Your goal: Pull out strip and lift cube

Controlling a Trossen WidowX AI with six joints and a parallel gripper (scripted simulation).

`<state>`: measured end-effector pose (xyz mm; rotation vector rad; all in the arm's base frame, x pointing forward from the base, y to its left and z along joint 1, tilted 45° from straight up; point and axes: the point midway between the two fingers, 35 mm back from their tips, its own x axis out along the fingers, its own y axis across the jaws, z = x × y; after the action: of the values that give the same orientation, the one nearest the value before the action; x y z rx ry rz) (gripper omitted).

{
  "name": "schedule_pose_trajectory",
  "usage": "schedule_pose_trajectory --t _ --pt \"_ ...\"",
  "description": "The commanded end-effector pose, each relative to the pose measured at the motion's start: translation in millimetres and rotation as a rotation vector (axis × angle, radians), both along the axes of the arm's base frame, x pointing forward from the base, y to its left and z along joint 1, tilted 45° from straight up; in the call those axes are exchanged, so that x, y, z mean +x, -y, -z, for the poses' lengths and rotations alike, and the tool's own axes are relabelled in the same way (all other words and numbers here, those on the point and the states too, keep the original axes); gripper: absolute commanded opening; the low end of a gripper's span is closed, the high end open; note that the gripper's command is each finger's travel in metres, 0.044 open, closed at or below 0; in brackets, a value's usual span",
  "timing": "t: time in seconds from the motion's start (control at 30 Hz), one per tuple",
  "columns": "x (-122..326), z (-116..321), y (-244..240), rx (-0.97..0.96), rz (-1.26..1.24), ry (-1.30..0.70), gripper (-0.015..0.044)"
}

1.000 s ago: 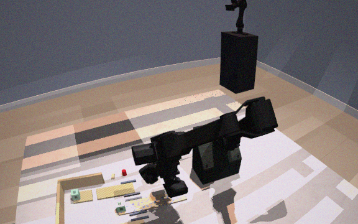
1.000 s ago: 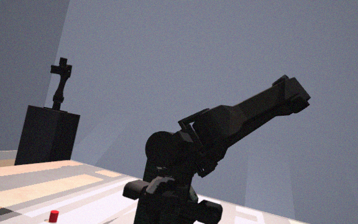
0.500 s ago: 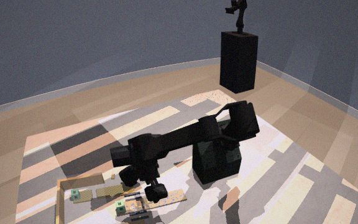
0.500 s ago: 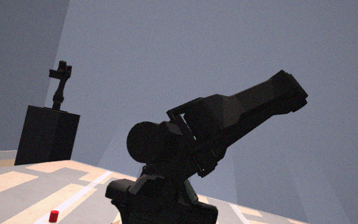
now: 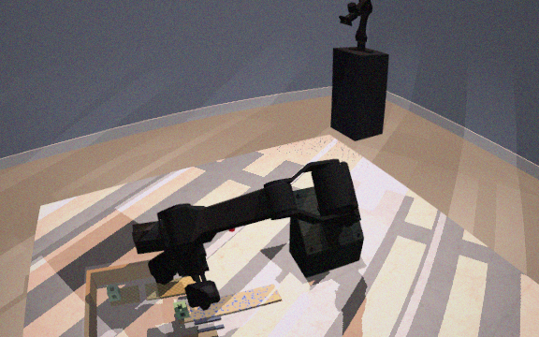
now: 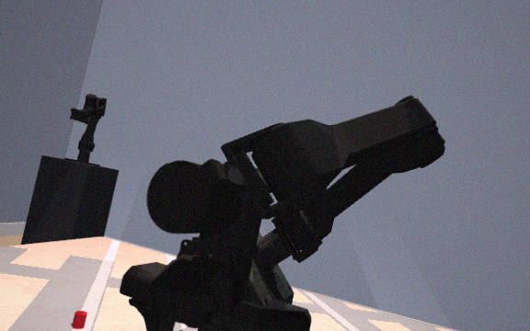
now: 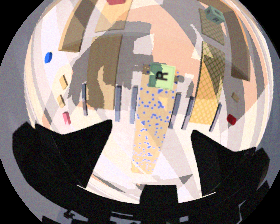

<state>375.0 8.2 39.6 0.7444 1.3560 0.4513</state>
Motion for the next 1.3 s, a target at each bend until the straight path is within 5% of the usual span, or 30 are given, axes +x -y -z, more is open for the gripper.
schedule_pose_trajectory --t 0.0,0.33,0.6,1.27 --pt "14.1 0.8 3.9 0.006 -0.005 -0.001 0.0440" --pt "52.2 0.3 14.2 0.005 -0.005 0.001 0.0440" --pt "54.6 7.6 7.3 0.005 -0.005 0.001 0.0250" --pt "60.2 30.1 -15.7 0.006 -0.005 0.001 0.0250"
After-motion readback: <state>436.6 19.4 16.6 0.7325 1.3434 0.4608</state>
